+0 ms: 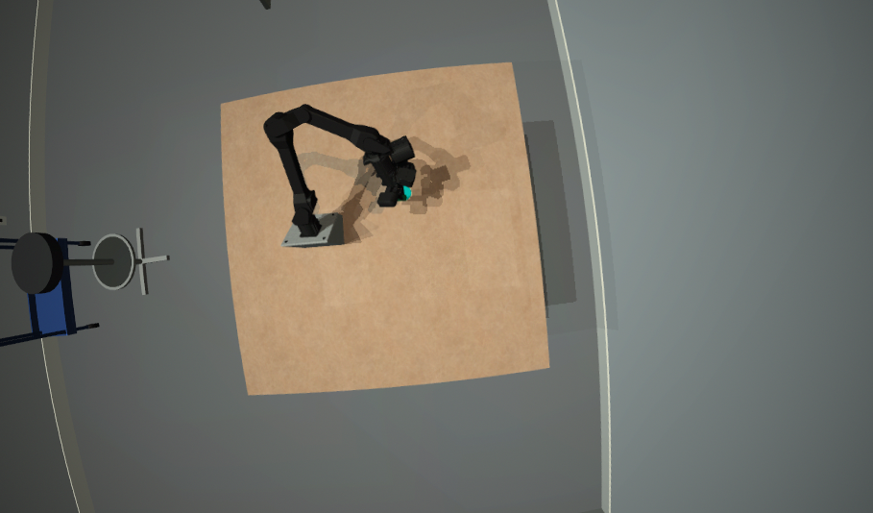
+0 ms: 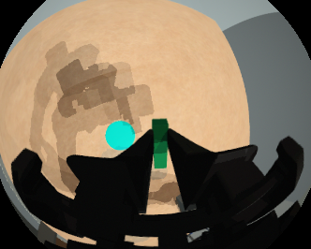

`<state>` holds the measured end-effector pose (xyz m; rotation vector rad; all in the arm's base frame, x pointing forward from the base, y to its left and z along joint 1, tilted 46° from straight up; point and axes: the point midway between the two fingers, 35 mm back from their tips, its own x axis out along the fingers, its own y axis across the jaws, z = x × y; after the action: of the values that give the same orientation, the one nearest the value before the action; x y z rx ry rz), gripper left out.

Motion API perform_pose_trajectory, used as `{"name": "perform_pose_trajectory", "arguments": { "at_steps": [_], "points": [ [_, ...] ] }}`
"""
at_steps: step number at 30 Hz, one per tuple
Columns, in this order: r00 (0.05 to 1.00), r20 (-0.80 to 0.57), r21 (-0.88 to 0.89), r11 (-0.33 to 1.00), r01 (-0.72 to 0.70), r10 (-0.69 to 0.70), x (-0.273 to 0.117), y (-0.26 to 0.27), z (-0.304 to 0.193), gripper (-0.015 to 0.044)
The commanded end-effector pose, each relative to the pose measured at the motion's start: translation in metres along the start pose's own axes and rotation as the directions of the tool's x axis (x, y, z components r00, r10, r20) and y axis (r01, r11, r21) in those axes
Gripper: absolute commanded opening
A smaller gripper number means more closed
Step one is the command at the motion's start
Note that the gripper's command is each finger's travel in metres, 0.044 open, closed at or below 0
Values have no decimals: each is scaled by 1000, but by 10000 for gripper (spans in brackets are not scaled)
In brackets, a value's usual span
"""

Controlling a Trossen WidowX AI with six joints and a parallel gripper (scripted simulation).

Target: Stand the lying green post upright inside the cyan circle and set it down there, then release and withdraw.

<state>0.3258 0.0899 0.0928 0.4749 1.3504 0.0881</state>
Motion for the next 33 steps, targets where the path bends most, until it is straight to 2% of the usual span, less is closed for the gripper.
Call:
{"name": "perform_pose_trajectory", "arguments": {
  "at_steps": [1, 33],
  "points": [
    [999, 31, -1, 1000, 14, -14, 1, 0, -1, 23],
    [970, 231, 13, 997, 72, -73, 5, 4, 2, 23]
  ]
}}
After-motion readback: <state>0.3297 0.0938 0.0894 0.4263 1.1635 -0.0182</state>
